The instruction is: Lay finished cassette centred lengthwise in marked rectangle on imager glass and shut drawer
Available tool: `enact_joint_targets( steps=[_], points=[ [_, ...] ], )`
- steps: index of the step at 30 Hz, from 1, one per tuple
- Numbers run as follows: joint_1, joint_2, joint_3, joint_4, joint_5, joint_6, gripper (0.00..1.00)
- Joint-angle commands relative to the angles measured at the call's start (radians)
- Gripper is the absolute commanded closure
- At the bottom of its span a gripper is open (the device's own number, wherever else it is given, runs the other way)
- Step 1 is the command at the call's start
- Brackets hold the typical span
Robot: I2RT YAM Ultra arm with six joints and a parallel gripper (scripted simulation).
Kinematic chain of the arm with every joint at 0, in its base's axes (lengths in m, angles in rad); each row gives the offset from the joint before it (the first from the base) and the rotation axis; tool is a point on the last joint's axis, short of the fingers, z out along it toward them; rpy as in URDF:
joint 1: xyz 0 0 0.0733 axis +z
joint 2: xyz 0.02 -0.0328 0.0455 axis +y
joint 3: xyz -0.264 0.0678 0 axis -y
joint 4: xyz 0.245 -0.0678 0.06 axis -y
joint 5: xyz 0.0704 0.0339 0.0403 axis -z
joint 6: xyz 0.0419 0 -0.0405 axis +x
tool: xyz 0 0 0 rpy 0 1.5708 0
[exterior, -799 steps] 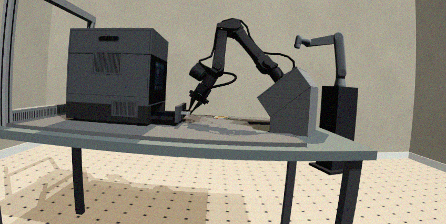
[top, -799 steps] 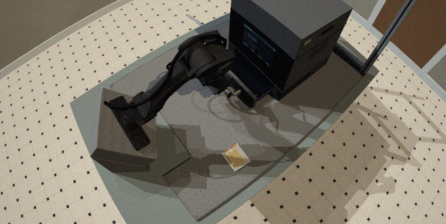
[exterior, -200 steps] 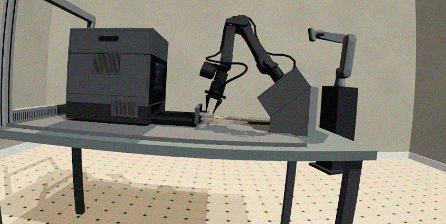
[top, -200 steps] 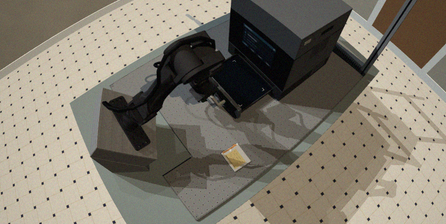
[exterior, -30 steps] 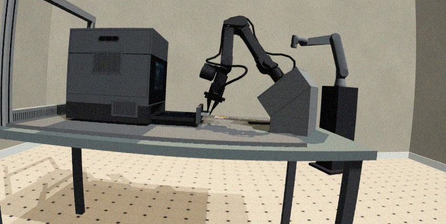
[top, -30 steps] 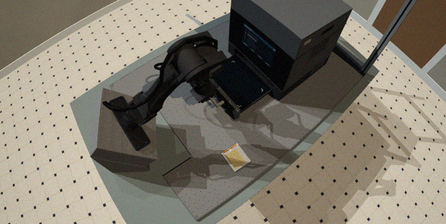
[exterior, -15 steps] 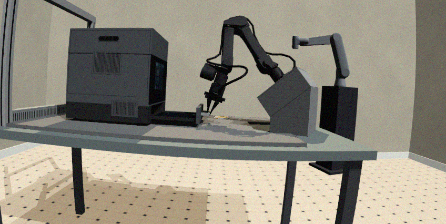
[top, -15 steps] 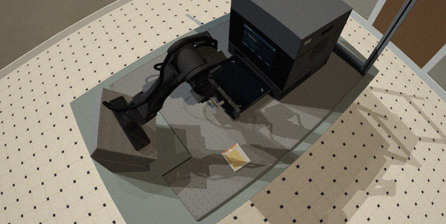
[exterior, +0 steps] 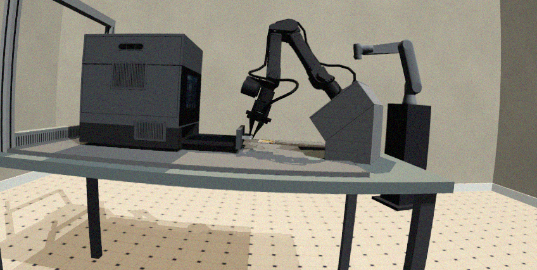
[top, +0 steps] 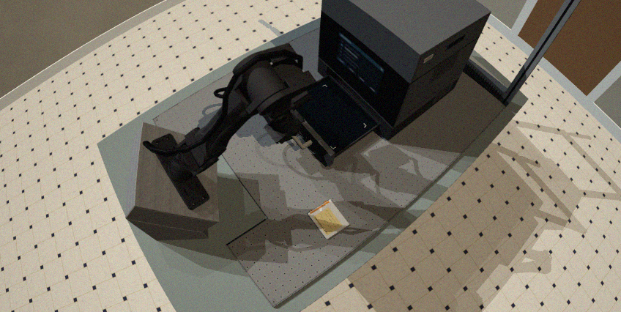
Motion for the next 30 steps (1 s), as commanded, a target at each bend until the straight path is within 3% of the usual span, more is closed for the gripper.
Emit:
enact_joint_targets(
  steps=[1, 30],
  points=[
    [0.01, -0.039, -0.036, -0.048, 0.002, 0.013, 1.0],
    [0.01, -0.044, -0.062, -0.029, 0.006, 0.013, 1.0]
  ],
)
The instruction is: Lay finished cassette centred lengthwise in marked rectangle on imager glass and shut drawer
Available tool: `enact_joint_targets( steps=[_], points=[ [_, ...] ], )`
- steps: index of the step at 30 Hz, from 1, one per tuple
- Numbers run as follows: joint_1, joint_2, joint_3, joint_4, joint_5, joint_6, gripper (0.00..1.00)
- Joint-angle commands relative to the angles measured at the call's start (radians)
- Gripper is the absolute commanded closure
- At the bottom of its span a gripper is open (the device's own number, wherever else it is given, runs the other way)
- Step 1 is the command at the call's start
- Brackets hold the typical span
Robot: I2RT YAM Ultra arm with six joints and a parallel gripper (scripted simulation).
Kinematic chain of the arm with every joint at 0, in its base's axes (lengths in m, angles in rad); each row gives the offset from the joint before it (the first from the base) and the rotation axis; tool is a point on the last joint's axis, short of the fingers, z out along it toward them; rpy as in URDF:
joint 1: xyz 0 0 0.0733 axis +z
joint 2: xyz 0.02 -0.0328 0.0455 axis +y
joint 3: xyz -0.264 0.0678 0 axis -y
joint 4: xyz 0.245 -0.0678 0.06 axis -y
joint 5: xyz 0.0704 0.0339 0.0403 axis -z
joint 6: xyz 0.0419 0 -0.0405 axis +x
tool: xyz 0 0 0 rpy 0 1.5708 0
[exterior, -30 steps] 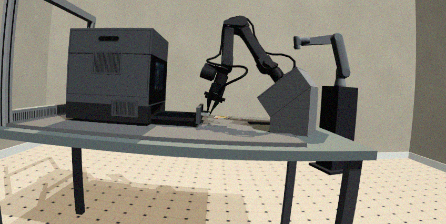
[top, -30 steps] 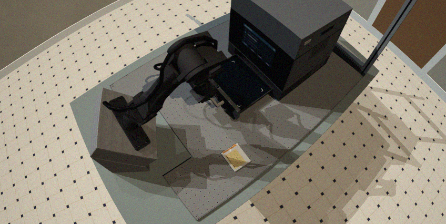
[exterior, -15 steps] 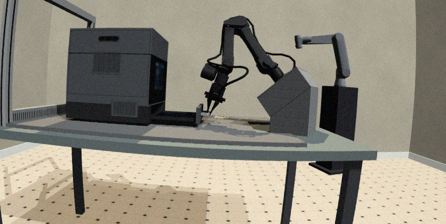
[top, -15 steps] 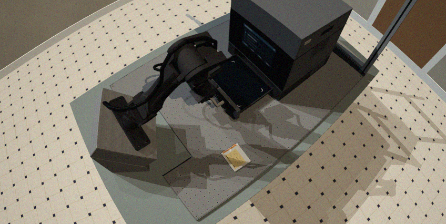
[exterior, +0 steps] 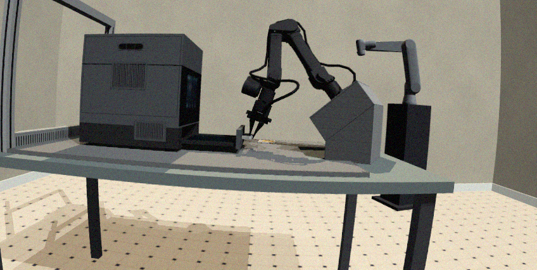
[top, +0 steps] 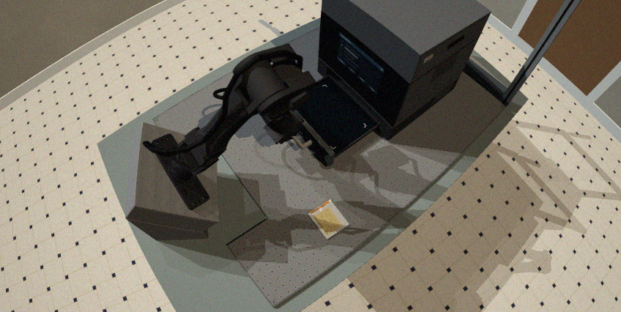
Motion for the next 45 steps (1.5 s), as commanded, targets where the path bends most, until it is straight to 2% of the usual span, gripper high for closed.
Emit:
enact_joint_targets(
  steps=[1, 30, 35, 36, 40, 42, 43, 45],
  points=[
    [0.011, -0.045, -0.045, -0.063, 0.007, 0.013, 1.0],
    [0.011, -0.045, -0.045, -0.063, 0.007, 0.013, 1.0],
    [0.011, -0.041, -0.016, -0.081, 0.008, 0.013, 1.0],
    [0.012, -0.045, 0.022, -0.084, 0.008, 0.014, 1.0],
    [0.012, -0.04, 0.025, -0.094, 0.008, 0.014, 1.0],
    [0.012, -0.037, 0.046, -0.101, 0.008, 0.014, 1.0],
    [0.011, -0.035, 0.051, -0.104, 0.007, 0.014, 0.65],
    [0.011, -0.027, 0.063, -0.113, 0.003, 0.014, 0.65]
  ],
)
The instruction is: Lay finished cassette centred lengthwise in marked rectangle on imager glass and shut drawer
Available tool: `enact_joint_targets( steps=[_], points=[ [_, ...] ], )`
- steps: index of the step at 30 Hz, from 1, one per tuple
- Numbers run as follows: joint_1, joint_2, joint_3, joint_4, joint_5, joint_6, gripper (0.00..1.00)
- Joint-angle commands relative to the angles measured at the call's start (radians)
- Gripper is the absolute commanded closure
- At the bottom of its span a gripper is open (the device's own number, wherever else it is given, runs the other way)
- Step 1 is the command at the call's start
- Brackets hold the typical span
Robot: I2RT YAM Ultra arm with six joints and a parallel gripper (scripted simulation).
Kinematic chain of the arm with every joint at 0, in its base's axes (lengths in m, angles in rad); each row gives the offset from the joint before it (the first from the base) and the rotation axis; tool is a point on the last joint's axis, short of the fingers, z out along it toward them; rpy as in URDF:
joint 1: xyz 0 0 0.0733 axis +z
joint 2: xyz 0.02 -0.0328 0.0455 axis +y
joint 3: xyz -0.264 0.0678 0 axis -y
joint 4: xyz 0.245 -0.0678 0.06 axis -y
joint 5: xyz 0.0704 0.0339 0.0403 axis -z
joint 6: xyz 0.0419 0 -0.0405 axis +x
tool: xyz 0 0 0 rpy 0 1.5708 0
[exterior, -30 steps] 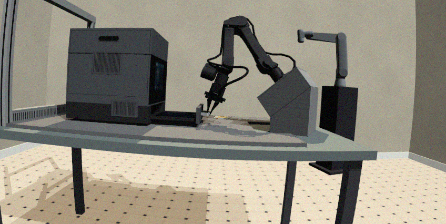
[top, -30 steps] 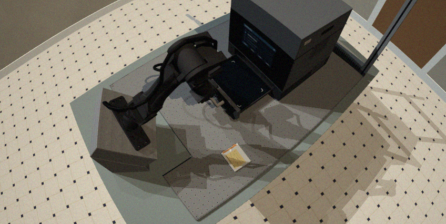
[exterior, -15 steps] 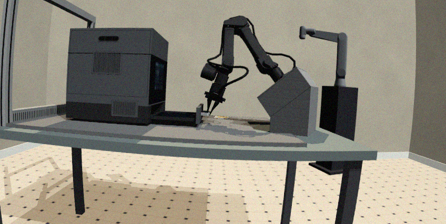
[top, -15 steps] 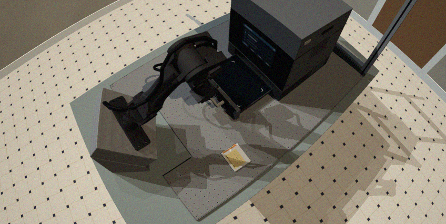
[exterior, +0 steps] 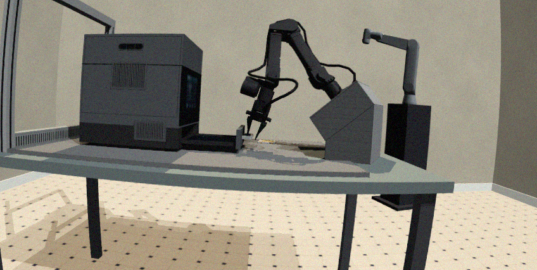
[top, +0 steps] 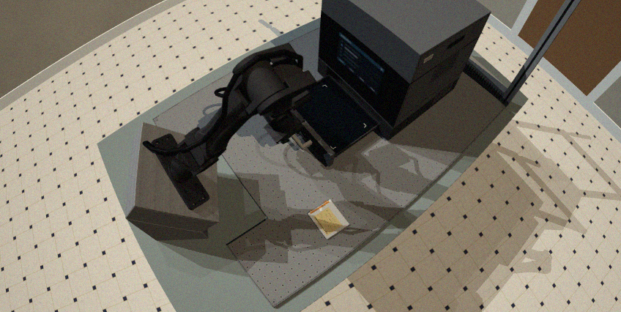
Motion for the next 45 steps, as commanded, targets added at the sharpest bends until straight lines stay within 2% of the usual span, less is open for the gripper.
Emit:
enact_joint_targets(
  steps=[1, 11, 12, 14, 15, 16, 23, 45],
  points=[
    [0.01, -0.01, 0.041, -0.052, -0.003, 0.013, 0.65],
    [0.006, -0.006, 0.028, -0.046, -0.002, 0.007, 0.65],
    [0.011, 0.004, 0.048, -0.058, -0.004, 0.014, 0.65],
    [0.011, 0.003, 0.048, -0.059, -0.004, 0.014, 0.65],
    [0.006, -0.006, 0.028, -0.047, -0.002, 0.007, 0.65],
    [0.017, -0.031, 0.047, -0.063, 0.002, 0.015, 0.65],
    [0.03, -0.07, -0.003, -0.099, 0.016, 0.023, 0.65],
    [0.071, -0.187, -0.013, -0.21, 0.049, 0.052, 0.65]
  ],
)
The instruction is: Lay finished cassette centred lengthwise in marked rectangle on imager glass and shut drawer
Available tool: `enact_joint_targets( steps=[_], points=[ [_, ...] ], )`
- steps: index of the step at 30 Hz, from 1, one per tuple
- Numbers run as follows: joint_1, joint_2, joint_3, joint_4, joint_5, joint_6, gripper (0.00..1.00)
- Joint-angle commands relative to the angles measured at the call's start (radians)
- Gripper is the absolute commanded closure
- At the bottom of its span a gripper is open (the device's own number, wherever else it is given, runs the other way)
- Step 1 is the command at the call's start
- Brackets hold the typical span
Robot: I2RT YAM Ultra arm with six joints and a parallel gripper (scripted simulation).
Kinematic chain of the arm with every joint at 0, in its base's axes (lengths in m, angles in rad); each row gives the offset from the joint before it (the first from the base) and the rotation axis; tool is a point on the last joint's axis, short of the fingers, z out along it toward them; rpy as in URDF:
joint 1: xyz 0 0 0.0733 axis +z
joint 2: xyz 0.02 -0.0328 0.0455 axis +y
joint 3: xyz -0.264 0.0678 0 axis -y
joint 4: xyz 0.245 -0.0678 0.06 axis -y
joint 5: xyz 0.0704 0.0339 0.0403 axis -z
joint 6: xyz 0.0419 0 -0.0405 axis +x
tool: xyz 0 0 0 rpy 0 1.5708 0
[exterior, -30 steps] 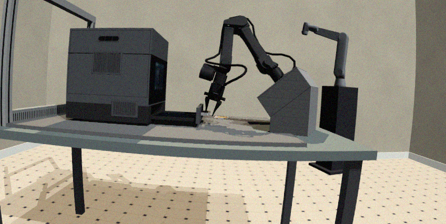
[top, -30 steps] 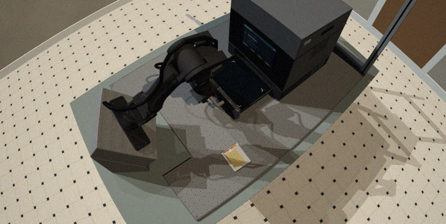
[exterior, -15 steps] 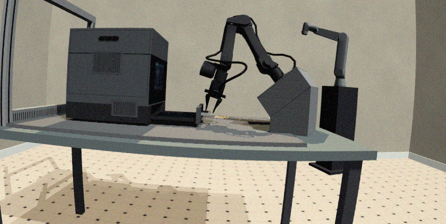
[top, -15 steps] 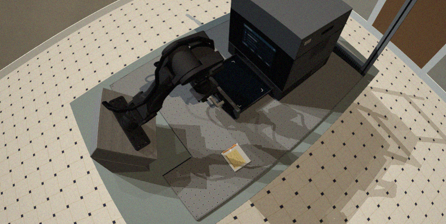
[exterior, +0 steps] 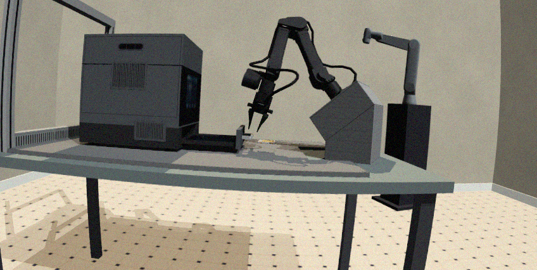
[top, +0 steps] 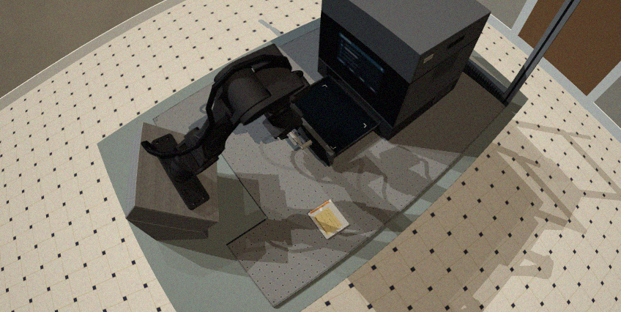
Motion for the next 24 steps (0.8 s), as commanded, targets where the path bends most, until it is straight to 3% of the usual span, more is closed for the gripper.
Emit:
enact_joint_targets(
  steps=[1, 11, 24],
  points=[
    [0.027, -0.038, -0.009, -0.038, -0.002, 0.018, 0.65],
    [0.051, -0.098, -0.02, -0.103, 0.024, 0.036, 0.65],
    [0.084, -0.169, 0.012, -0.183, 0.048, 0.06, 0.65]
  ],
)
